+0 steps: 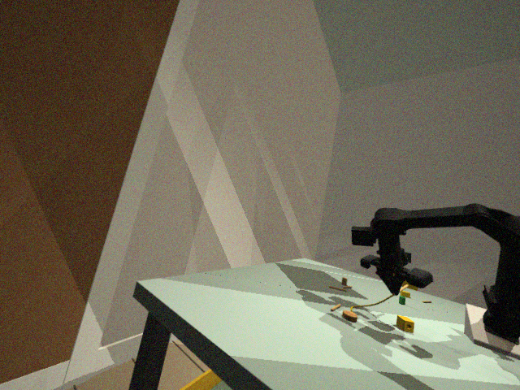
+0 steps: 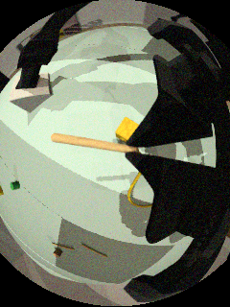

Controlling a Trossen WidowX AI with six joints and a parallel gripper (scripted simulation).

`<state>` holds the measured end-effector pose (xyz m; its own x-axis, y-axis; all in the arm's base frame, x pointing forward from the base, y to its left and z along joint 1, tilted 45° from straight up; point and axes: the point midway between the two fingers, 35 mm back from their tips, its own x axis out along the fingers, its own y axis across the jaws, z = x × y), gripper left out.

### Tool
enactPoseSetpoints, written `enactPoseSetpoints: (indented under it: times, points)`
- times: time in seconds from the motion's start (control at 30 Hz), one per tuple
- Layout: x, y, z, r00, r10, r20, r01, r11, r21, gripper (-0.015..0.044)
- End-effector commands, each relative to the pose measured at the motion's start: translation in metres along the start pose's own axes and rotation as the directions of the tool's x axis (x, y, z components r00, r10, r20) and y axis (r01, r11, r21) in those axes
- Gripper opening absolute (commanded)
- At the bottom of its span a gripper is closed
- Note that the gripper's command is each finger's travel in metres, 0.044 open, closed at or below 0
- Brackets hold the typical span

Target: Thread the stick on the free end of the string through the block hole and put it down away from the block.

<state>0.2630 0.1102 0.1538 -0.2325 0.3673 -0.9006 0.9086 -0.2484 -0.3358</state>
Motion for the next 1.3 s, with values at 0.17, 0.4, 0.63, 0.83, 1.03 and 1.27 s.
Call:
enactPoseSetpoints:
  times: [0.17, 0.4, 0.63, 0.83, 1.03, 1.27]
  points:
    - [-0.004, -0.006, -0.009, 1.000, 0.029, 0.003, -0.029, 0.998, -0.059, 0.0000]
    - [-0.006, -0.011, -0.015, 0.999, 0.045, 0.004, -0.045, 0.994, -0.099, 0.0000]
    - [-0.008, -0.017, -0.021, 0.998, 0.061, 0.004, -0.060, 0.989, -0.139, 0.0000]
    - [-0.010, -0.022, -0.026, 0.997, 0.074, 0.003, -0.072, 0.982, -0.173, 0.0000]
    - [-0.012, -0.027, -0.031, 0.996, 0.087, 0.001, -0.085, 0.975, -0.206, 0.0000]
    - [-0.014, -0.034, -0.037, 0.995, 0.102, -0.002, -0.099, 0.964, -0.245, 0.0000]
